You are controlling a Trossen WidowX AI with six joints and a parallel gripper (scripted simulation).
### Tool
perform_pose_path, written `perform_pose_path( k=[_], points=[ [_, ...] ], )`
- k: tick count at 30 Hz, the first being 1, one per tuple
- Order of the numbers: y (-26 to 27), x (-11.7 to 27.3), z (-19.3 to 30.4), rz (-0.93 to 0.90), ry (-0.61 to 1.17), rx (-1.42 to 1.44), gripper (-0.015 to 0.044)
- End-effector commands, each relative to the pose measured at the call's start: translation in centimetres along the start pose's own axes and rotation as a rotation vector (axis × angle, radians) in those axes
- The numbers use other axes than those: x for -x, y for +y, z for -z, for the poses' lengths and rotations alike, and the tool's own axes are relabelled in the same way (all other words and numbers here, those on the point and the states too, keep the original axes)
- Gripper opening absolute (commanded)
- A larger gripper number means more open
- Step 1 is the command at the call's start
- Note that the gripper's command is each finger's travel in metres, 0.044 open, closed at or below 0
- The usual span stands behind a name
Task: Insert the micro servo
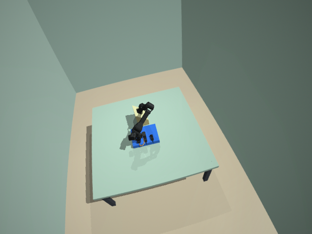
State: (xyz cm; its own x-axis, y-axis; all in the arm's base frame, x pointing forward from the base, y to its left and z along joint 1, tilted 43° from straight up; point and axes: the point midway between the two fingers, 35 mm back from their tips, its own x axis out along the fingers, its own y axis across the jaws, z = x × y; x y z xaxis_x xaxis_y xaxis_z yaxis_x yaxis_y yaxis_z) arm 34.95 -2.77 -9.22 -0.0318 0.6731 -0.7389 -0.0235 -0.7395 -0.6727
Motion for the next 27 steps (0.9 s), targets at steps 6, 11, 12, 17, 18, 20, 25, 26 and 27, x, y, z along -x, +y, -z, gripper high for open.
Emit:
perform_pose_path(
  k=[6,11,12,17,18,20,25,26,27],
  points=[
    [0.0,-0.9,0.0,0.005,0.003,-0.008,0.0],
    [0.0,-1.4,0.0,0.005,0.003,-0.008,0.0],
    [0.0,-1.5,0.0,0.005,0.003,-0.008,0.0],
    [0.0,-2.1,0.0,0.005,0.003,-0.008,0.0],
    [0.0,-2.2,0.0,0.005,0.003,-0.008,0.0],
    [0.0,-2.5,0.0,0.006,0.003,-0.008,0.0],
    [-0.1,-3.0,0.0,0.006,0.003,-0.008,0.0],
    [-0.1,-2.9,0.0,0.006,0.003,-0.008,0.0026],
    [0.0,-2.8,-0.1,0.006,0.003,-0.008,0.0053]
  ],
)
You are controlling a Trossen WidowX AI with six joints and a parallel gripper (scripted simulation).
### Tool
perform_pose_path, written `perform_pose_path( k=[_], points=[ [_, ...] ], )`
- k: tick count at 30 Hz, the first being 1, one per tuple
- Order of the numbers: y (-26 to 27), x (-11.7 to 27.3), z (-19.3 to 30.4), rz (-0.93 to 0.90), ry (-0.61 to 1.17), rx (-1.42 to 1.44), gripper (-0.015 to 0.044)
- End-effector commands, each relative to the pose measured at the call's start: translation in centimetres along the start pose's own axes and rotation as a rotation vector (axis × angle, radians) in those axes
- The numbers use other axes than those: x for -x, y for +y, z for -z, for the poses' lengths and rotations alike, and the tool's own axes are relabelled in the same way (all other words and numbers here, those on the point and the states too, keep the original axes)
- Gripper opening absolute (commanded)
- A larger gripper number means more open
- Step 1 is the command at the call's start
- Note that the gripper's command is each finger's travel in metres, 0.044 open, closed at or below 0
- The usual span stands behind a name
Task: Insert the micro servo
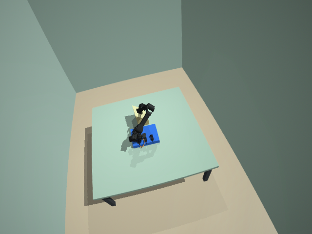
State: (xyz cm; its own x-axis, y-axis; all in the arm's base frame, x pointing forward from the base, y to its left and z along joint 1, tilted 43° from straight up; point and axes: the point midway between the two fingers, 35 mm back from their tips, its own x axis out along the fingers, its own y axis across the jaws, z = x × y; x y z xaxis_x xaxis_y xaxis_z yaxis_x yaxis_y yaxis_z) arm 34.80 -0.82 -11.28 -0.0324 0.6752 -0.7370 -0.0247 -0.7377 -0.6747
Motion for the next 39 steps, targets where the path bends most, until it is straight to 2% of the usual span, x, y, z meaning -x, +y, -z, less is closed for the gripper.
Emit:
perform_pose_path(
  k=[1,5,8,11,16,20,26,33,39],
  points=[
    [0.0,0.0,0.0,0.003,0.004,-0.007,0.0079],
    [0.0,0.0,0.0,0.003,0.004,-0.007,0.0184],
    [0.0,0.7,0.0,0.002,0.004,-0.007,0.0188],
    [0.0,3.2,-0.3,0.001,0.003,-0.008,0.0188],
    [0.0,3.5,-0.6,0.001,0.003,-0.008,0.0188],
    [0.4,5.0,-2.7,-0.003,0.007,-0.015,0.0293],
    [0.2,9.8,-10.8,-0.003,-0.002,-0.013,0.044],
    [0.2,10.2,-11.1,-0.003,-0.001,-0.014,0.044],
    [0.3,14.6,-11.1,-0.003,0.01,-0.025,0.044]
  ],
)
